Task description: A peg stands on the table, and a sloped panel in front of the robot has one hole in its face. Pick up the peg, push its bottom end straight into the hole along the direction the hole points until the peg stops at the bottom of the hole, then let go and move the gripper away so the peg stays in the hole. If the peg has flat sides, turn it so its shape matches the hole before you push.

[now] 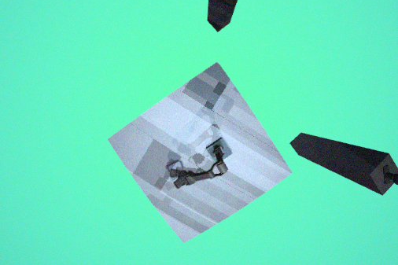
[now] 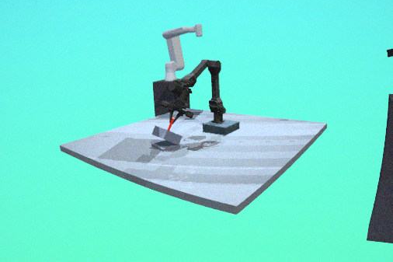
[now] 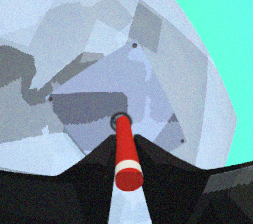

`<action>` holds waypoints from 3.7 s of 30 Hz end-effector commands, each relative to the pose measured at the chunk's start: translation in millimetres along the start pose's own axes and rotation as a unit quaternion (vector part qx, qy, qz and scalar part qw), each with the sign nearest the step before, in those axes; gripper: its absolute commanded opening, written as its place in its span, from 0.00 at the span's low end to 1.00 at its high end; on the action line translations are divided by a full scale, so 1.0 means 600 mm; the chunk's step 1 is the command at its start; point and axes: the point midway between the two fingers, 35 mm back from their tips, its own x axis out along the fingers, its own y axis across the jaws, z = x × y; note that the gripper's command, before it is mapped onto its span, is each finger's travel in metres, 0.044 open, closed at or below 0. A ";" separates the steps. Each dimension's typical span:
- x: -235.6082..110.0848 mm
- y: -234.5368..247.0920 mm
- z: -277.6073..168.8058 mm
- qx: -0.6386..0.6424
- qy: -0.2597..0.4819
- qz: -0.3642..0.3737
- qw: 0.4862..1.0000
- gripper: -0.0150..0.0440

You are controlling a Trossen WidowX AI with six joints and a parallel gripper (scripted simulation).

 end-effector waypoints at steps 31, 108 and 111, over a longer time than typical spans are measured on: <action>0.012 0.002 -0.002 -0.001 0.001 0.002 1.000 0.25; 0.042 0.001 0.000 0.002 0.000 -0.002 1.000 0.43; 0.042 0.001 0.000 0.002 0.000 -0.002 1.000 0.57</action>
